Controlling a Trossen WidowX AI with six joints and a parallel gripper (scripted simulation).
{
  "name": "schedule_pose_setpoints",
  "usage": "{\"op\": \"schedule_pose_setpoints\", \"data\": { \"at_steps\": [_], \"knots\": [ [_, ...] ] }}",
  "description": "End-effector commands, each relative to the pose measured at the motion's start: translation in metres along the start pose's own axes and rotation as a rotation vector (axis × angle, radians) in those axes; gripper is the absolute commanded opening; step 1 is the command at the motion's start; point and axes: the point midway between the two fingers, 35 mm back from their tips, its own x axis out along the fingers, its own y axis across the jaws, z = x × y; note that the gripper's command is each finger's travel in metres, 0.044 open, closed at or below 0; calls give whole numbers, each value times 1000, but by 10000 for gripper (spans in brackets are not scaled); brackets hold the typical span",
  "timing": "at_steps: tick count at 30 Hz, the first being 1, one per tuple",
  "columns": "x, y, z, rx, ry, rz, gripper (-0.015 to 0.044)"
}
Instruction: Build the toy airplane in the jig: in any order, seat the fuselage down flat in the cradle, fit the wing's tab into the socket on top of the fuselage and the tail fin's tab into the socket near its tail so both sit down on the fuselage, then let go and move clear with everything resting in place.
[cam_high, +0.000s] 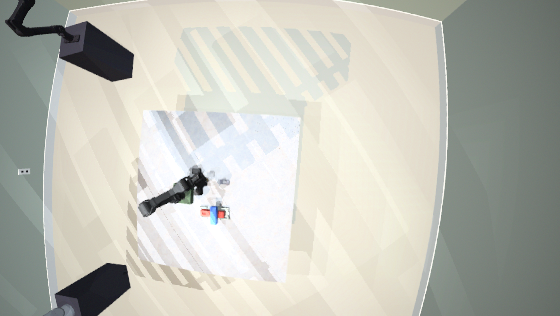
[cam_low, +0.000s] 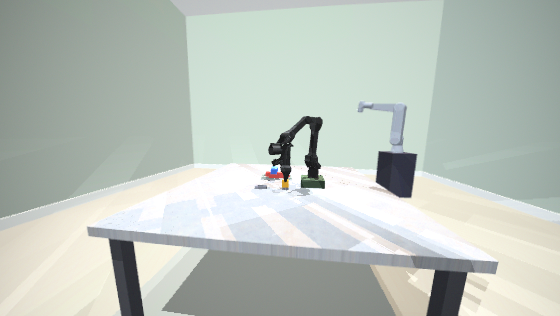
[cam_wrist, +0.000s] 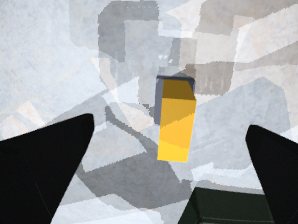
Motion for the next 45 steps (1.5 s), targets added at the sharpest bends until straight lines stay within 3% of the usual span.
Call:
{"op": "schedule_pose_setpoints", "data": {
  "at_steps": [1,20,35,45],
  "knots": [
    [11,-2,-2,3,14,-12,440],
    [37,-3,-4,3,15,-12,440],
    [37,-3,-4,3,15,-12,46],
    [36,-3,-3,4,8,-10,0]
  ]
}}
